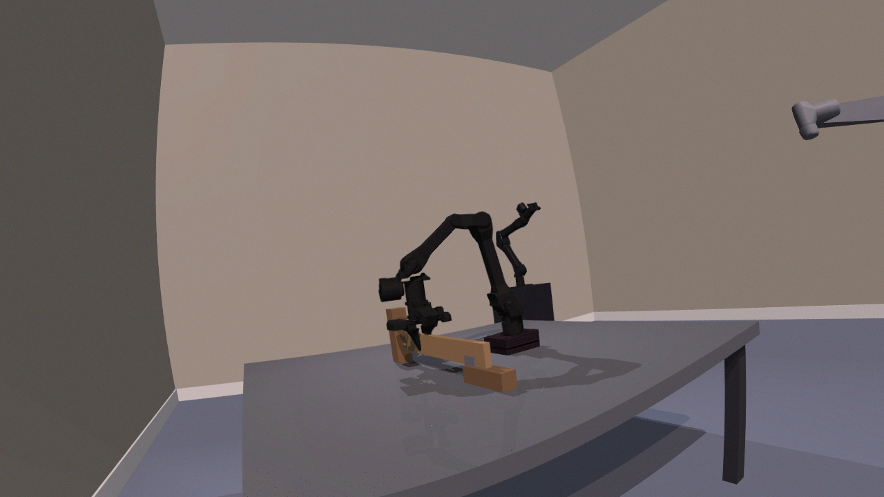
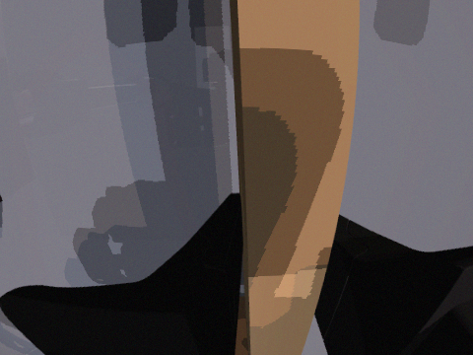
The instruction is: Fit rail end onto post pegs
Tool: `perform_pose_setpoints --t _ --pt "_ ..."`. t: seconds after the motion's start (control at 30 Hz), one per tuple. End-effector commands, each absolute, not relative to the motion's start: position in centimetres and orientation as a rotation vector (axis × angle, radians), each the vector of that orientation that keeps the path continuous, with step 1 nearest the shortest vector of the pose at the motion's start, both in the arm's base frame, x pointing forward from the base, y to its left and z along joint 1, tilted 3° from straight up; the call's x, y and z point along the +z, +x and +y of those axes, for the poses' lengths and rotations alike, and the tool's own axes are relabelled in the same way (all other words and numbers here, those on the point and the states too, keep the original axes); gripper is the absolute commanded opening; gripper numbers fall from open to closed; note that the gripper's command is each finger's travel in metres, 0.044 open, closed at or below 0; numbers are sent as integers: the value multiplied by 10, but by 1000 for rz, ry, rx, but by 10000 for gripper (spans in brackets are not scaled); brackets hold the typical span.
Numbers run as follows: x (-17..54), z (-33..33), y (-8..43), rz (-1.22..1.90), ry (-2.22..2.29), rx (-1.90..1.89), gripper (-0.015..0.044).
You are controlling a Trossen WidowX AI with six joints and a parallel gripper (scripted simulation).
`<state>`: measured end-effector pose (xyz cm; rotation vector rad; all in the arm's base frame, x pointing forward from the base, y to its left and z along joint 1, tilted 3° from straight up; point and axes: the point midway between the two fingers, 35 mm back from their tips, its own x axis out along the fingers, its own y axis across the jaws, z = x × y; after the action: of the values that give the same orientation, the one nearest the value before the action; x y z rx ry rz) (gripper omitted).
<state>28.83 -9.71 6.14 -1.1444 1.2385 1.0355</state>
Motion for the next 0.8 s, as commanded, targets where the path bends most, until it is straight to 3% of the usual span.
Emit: perform_pose_setpoints --t 0.0,0.77 --pt "61 -97 289 1237 -1145 1034 0" --pt "63 -99 288 1237 -1145 1034 0"
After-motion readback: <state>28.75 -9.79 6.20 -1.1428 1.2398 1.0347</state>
